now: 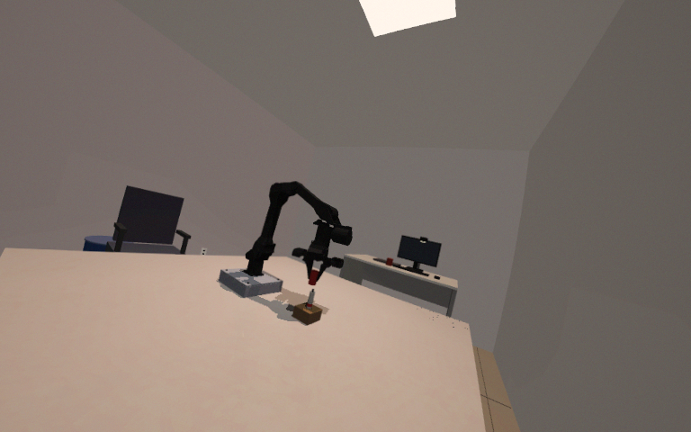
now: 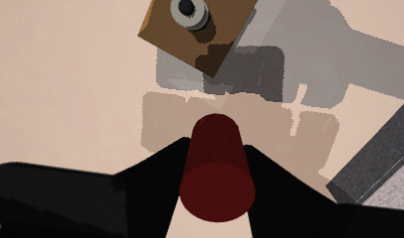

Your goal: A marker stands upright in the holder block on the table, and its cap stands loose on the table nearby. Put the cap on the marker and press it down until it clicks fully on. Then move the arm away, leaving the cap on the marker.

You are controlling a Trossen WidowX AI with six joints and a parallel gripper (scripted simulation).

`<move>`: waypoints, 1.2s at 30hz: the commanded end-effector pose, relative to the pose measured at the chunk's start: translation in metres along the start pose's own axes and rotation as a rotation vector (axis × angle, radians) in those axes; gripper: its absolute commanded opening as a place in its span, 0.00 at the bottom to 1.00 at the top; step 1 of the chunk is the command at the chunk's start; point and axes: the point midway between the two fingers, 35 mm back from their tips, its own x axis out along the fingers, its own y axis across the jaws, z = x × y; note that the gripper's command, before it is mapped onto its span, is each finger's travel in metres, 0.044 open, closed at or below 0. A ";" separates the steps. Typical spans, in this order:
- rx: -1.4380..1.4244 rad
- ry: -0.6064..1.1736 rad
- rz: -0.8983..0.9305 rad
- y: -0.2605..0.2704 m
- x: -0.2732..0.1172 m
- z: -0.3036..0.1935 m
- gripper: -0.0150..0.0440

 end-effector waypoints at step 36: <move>-0.005 -0.009 0.000 0.024 -0.015 0.067 0.25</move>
